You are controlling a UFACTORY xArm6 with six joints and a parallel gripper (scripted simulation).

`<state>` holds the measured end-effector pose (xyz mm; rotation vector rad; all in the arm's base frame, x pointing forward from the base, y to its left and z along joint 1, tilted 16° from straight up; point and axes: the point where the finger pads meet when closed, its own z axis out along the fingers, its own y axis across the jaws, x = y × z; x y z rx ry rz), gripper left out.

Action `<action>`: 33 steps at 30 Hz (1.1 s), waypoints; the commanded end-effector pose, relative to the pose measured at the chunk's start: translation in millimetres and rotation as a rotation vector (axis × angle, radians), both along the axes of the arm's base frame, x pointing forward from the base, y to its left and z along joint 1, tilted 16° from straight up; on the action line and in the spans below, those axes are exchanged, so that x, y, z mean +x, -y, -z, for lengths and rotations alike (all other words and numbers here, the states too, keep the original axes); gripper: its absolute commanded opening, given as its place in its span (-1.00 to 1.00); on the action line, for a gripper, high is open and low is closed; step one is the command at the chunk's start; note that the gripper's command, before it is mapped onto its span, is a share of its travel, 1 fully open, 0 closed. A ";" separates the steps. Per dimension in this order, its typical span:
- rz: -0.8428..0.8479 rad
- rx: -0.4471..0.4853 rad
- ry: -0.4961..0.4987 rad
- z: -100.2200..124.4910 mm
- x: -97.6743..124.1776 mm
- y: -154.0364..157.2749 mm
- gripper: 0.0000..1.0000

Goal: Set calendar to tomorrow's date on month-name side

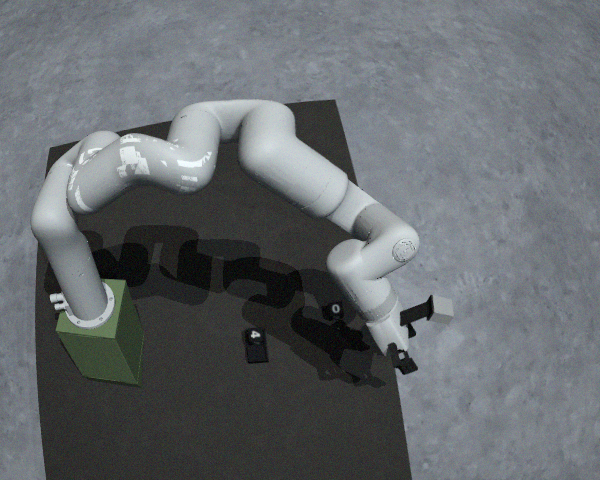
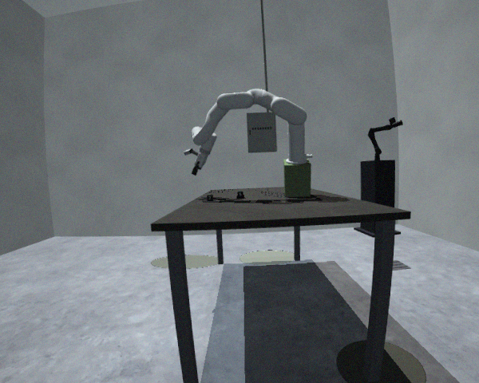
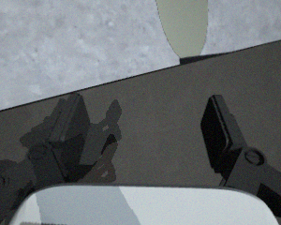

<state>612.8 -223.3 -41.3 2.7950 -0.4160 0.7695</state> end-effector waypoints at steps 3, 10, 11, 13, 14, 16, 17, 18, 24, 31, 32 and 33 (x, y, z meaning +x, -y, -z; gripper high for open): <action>-0.106 0.066 0.196 -30.9 61.9 -15.3 1.00; -0.182 0.167 0.207 -36.7 78.0 -46.2 1.00; -0.183 0.169 0.207 -36.8 78.2 -46.7 1.00; -0.197 0.190 0.202 -37.0 79.7 -53.4 1.00; -0.197 0.190 0.202 -37.0 79.7 -53.4 1.00; -0.199 0.193 0.202 -37.0 79.9 -54.3 1.00; -0.199 0.194 0.201 -37.0 79.9 -54.7 1.00; -0.200 0.195 0.201 -37.0 80.0 -55.0 1.00; -0.204 0.201 0.199 -37.0 80.3 -57.0 1.00; -0.211 0.212 0.195 -37.0 80.8 -60.6 1.00; -0.212 0.215 0.194 -36.9 80.9 -61.6 1.00; -0.215 0.218 0.193 -36.9 81.0 -62.7 1.00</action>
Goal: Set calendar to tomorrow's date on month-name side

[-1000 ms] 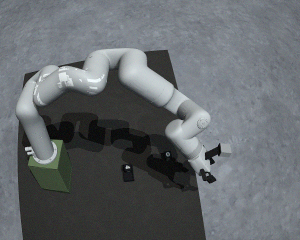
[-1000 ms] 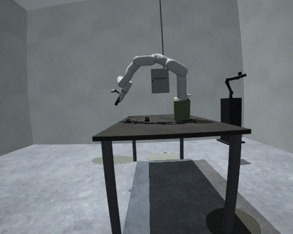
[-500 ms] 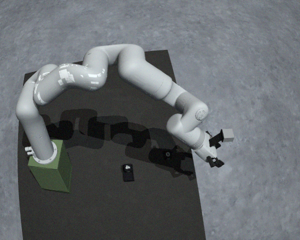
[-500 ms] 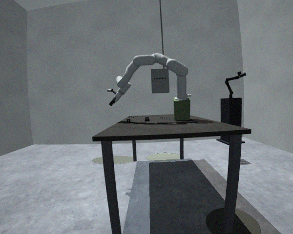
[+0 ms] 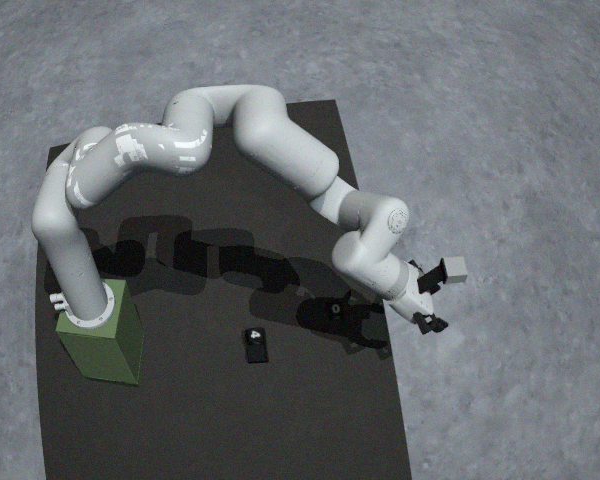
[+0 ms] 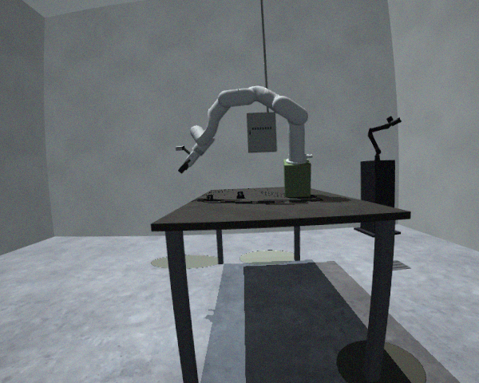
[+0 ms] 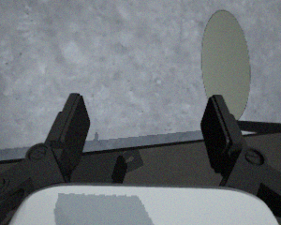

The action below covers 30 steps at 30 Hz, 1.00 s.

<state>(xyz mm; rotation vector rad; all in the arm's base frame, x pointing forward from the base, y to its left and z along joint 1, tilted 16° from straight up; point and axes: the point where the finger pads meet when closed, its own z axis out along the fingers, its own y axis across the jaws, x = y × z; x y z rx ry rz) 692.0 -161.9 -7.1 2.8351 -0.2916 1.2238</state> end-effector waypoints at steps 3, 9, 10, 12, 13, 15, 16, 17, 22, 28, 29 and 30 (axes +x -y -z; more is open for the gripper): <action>-0.091 0.117 -0.104 -2.6 2.1 -5.6 1.00; -0.117 0.148 -0.124 -1.6 1.9 -17.5 1.00; -0.117 0.148 -0.124 -1.6 1.9 -17.5 1.00; -0.125 0.158 -0.132 -1.1 1.5 -21.7 1.00; -0.137 0.173 -0.144 -0.2 0.6 -27.5 1.00; -0.143 0.181 -0.152 0.3 -0.1 -31.0 1.00; -0.148 0.188 -0.159 0.8 -0.7 -33.6 1.00; -0.155 0.196 -0.167 1.5 -1.6 -37.0 1.00; -0.186 0.240 -0.224 6.0 -8.8 -55.9 1.00; -0.208 0.274 -0.283 10.9 -18.3 -71.5 1.00; -0.213 0.282 -0.298 12.2 -20.9 -75.0 1.00; -0.222 0.298 -0.338 15.5 -27.9 -83.1 1.00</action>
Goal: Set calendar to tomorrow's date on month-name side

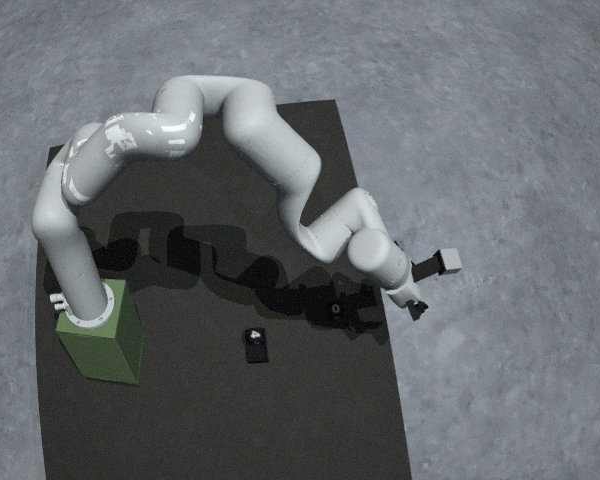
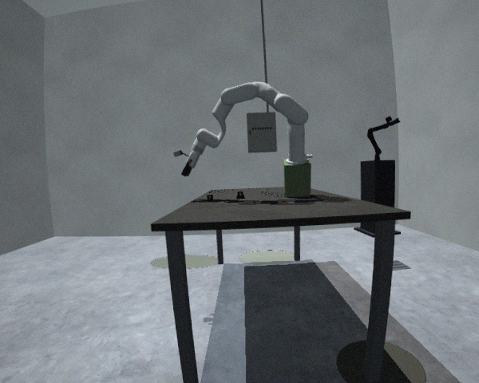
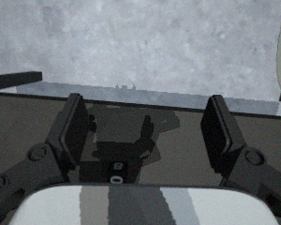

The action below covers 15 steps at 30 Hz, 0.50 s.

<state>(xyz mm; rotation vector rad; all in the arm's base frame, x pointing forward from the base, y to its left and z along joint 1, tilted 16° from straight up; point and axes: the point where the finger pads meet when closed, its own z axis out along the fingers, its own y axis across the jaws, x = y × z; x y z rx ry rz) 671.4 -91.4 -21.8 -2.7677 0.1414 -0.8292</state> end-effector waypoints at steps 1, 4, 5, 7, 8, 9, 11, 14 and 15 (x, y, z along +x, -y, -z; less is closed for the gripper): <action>-0.041 0.045 -0.158 2.9 -12.1 -17.4 1.00; -0.053 0.056 -0.208 7.0 -21.8 -25.7 1.00; -0.053 0.056 -0.210 7.2 -22.3 -26.0 1.00; -0.064 0.065 -0.281 12.9 -37.0 -35.6 1.00; -0.064 0.065 -0.283 13.0 -37.5 -35.9 1.00; -0.068 0.067 -0.317 15.6 -44.7 -39.6 1.00; -0.071 0.066 -0.376 20.0 -58.0 -45.1 1.00; -0.072 0.062 -0.424 23.4 -69.0 -48.5 1.00; -0.072 0.062 -0.424 23.4 -69.0 -48.5 1.00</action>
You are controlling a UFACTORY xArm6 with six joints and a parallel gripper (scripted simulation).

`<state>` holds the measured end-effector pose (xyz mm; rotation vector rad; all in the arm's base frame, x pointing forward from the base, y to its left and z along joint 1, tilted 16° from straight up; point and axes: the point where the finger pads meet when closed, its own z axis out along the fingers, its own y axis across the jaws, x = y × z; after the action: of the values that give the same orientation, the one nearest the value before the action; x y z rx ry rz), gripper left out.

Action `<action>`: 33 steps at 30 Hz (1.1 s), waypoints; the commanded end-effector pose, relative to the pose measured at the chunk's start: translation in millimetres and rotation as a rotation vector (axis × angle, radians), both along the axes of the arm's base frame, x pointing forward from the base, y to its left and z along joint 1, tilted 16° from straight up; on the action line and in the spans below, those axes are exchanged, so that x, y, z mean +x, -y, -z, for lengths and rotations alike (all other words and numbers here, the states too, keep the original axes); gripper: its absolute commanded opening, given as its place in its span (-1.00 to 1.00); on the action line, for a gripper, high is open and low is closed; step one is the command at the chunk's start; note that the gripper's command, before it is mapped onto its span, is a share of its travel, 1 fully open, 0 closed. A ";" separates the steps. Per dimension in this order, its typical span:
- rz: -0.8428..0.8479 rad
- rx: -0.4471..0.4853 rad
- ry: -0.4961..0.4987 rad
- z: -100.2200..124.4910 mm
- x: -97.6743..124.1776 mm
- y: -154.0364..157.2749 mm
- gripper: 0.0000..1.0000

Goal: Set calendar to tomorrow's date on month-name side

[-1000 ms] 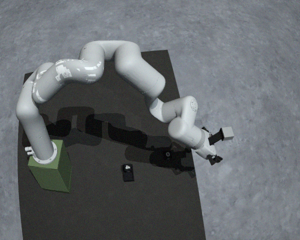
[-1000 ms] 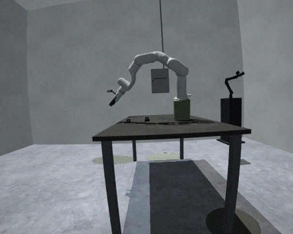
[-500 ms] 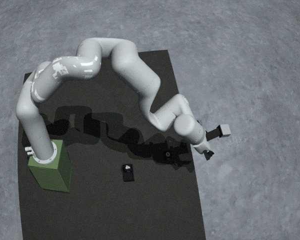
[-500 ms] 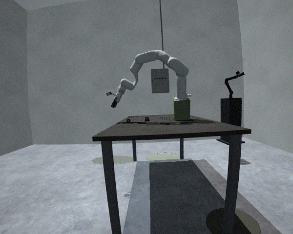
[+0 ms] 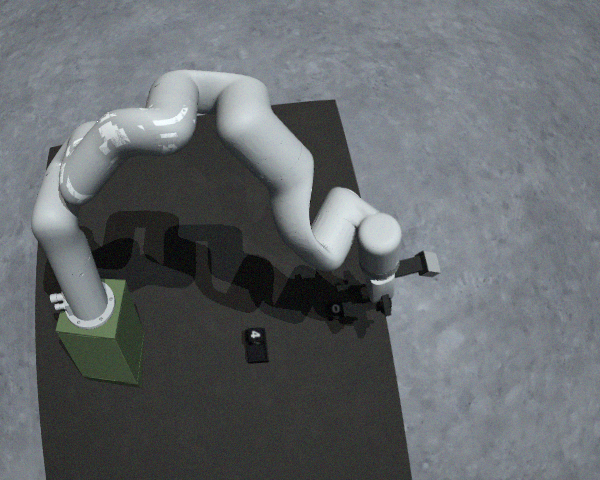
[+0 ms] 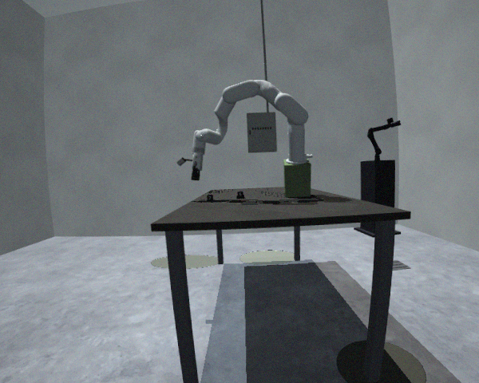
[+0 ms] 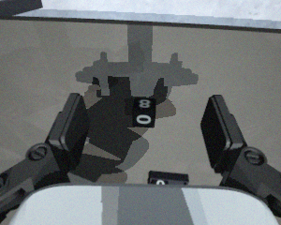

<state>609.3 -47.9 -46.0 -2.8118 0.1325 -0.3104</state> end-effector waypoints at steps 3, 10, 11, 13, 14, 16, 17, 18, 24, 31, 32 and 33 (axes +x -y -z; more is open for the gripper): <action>-0.008 -0.014 -0.123 2.5 -18.9 -7.6 1.00; -0.008 -0.022 -0.158 4.7 -27.5 -8.9 1.00; -0.008 -0.022 -0.158 4.7 -27.5 -8.9 1.00; -0.008 -0.022 -0.158 5.0 -27.4 -9.0 1.00; -0.008 -0.022 -0.158 5.7 -27.4 -9.2 1.00; -0.008 -0.023 -0.159 6.8 -27.2 -9.5 1.00; -0.008 -0.023 -0.159 6.8 -27.2 -9.5 1.00; -0.008 -0.023 -0.159 8.5 -27.0 -10.0 1.00; -0.008 -0.023 -0.159 29.8 -24.6 -15.8 1.00; -0.008 -0.023 -0.159 56.8 -21.5 -23.1 1.00; -0.008 -0.023 -0.159 59.0 -21.2 -23.7 1.00; -0.008 -0.023 -0.159 59.0 -21.2 -23.7 1.00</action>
<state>584.1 -24.6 -102.2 -2.8563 0.1534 -0.0764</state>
